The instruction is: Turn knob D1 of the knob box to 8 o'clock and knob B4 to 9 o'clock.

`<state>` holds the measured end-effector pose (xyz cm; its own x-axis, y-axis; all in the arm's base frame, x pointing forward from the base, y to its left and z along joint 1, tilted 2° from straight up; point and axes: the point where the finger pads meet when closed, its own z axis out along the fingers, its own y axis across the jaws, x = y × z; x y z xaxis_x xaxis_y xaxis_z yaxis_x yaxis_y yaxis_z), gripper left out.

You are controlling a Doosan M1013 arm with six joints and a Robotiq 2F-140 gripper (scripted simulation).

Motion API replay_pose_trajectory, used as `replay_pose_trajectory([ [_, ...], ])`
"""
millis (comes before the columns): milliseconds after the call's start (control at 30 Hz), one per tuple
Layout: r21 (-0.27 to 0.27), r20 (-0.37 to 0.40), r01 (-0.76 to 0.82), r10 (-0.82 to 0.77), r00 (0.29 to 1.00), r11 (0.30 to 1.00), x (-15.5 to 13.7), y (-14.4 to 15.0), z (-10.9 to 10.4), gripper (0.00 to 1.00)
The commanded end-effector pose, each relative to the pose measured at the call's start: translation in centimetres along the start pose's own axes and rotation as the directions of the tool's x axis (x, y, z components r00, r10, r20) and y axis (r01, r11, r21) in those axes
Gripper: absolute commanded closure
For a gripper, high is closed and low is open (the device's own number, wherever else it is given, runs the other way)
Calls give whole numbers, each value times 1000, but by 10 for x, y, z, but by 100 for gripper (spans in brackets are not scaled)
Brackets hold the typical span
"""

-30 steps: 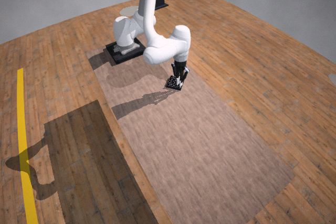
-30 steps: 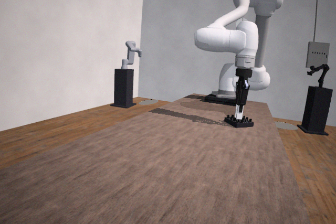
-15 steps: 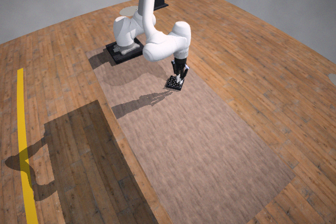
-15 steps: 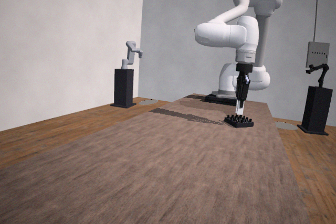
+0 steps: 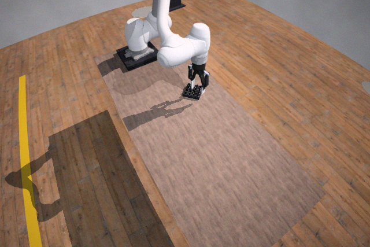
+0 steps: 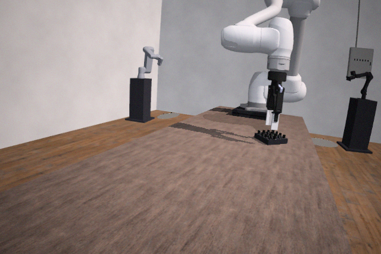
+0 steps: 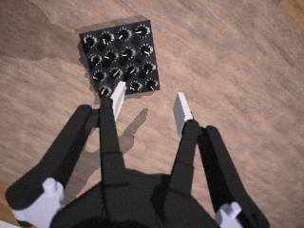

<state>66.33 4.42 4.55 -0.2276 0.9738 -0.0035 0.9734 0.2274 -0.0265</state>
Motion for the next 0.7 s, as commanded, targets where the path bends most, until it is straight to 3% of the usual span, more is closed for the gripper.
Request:
replay_pose_trajectory([
  [0,0,0,0,0,1000,1000,0,0,-9,0],
  [200,0,0,0,0,1000,1000,0,0,-40,0],
  [267,0,0,0,0,1000,1000,0,0,-40,0],
  [500,0,0,0,0,1000,1000,0,0,-80,0],
  [667,0,0,0,0,1000,1000,0,0,-95,0],
])
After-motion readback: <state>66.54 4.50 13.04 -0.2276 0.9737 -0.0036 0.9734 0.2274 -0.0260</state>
